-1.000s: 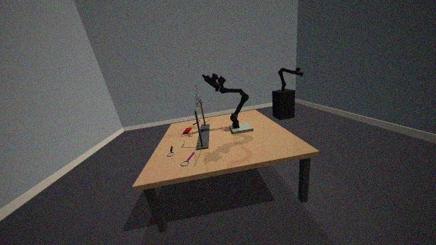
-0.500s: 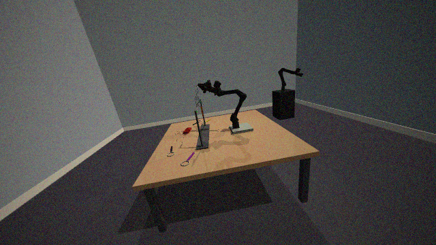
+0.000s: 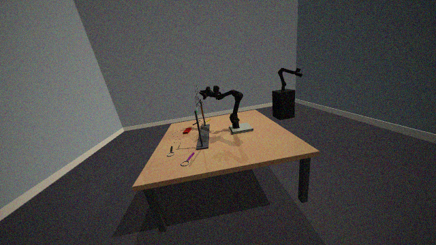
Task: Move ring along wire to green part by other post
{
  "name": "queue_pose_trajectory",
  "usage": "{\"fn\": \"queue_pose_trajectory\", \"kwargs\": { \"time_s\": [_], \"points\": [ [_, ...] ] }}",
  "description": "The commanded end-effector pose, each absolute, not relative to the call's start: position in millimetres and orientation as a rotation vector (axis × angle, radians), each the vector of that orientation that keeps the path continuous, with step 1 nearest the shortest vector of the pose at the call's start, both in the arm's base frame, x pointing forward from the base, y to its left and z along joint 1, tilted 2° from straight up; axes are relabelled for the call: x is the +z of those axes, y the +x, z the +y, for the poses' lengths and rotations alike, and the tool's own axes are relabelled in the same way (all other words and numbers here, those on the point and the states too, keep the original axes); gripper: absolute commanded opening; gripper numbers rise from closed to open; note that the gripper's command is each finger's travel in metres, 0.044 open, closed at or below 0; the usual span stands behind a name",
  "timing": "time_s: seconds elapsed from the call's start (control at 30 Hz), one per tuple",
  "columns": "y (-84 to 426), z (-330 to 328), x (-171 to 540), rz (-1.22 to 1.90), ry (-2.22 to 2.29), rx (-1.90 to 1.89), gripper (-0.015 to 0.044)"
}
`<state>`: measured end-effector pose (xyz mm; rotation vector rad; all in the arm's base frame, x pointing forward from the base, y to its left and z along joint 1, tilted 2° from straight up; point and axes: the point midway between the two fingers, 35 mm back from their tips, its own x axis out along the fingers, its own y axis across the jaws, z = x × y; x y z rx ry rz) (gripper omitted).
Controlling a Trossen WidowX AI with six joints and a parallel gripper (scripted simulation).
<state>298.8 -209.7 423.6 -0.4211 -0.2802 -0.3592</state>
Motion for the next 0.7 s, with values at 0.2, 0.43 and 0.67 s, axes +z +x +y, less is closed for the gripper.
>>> {"fn": "queue_pose_trajectory", "kwargs": {
  "time_s": [0.2, 0.43, 0.67],
  "points": [
    [290, -273, 353, -0.134, -0.477, -0.428, 0.0160],
    [284, -286, 287, -0.084, -0.417, -0.365, 0.0160],
    [259, -277, 189, -0.022, -0.283, -0.254, 0.0160]
  ]
}}
